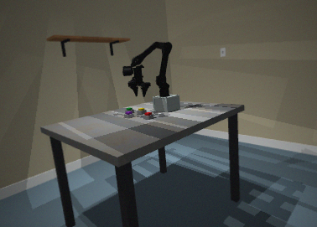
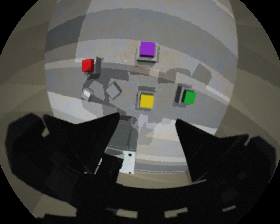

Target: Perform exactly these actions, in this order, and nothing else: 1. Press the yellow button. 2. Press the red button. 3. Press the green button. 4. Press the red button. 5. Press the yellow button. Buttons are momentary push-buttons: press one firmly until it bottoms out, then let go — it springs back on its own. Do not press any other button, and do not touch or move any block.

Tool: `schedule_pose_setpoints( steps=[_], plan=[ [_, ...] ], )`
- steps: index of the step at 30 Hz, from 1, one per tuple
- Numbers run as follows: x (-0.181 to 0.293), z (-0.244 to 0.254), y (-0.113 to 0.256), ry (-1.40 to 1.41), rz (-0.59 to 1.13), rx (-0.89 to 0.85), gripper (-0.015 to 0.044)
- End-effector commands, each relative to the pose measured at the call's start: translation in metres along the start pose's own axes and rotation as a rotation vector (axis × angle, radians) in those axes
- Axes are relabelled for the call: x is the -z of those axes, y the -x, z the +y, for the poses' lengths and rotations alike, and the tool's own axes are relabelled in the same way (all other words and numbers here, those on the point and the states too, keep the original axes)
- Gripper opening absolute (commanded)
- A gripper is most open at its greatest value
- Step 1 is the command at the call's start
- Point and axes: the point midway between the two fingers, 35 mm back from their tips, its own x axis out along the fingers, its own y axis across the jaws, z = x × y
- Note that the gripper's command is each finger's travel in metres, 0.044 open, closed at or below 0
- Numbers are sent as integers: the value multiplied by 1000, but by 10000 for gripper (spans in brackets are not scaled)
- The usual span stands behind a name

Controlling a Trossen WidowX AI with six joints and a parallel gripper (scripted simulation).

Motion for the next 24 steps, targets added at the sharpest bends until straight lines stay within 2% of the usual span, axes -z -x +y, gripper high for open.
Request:
schedule_pose_setpoints(
  steps=[1,5,13,24],
  plan=[
    [-1,-1,-11,-3,-4,-13,348],
    [0,0,-60,-3,-3,-13,242],
    [1,0,-63,-3,-3,-14,32],
    [0,0,-65,-3,-3,-14,20]
  ],
)
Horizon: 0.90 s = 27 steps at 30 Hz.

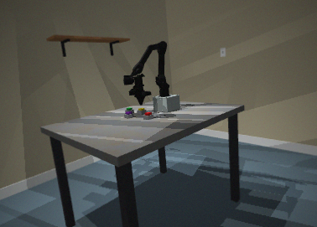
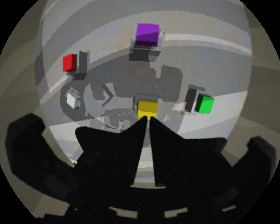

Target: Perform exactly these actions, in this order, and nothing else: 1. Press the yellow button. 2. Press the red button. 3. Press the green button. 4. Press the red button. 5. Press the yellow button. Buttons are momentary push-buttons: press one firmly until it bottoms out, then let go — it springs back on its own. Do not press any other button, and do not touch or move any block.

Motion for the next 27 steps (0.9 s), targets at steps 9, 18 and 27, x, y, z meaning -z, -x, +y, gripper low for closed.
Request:
schedule_pose_setpoints(
  steps=[9,18,27],
  plan=[
    [-1,0,-17,3,-1,-3,20],
    [0,1,-31,3,-1,-3,20],
    [0,1,-32,3,-1,-3,20]
  ],
)
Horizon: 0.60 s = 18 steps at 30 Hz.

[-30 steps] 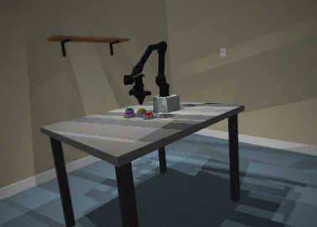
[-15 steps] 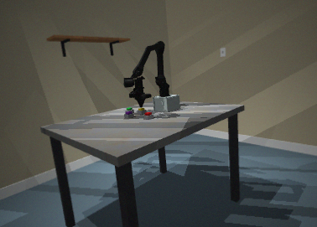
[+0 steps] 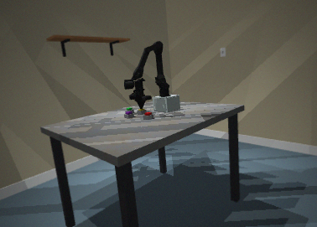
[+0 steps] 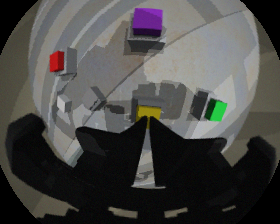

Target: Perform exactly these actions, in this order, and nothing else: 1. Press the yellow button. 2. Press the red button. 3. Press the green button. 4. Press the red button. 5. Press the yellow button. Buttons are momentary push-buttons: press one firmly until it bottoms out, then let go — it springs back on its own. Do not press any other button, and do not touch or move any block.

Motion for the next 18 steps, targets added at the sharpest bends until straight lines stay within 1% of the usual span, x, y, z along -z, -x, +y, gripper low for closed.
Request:
schedule_pose_setpoints(
  steps=[1,11,13,16,18],
  plan=[
    [0,1,0,3,0,-3,20],
    [0,1,0,3,0,-3,20],
    [0,0,7,1,0,-1,20],
    [0,0,30,3,-1,-3,20],
    [0,0,32,3,-1,-3,20]
  ],
)
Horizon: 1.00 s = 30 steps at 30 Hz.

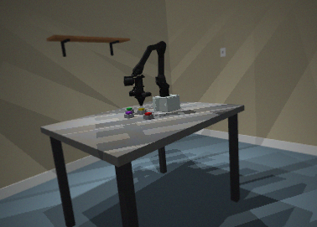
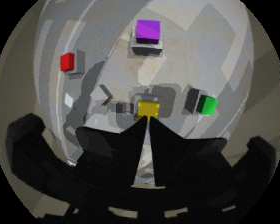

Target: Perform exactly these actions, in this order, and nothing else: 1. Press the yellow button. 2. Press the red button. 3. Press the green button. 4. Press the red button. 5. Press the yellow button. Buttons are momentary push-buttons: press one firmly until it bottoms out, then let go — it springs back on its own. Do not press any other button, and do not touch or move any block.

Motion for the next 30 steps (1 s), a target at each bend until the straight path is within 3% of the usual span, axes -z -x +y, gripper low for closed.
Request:
schedule_pose_setpoints(
  steps=[1,7,12,26,30],
  plan=[
    [-1,0,10,3,-4,-2,20],
    [-1,0,70,3,-4,-1,20],
    [-14,10,71,6,-8,-3,20],
    [-89,164,74,5,-14,-20,20],
    [-90,173,73,3,-12,-19,20]
  ],
)
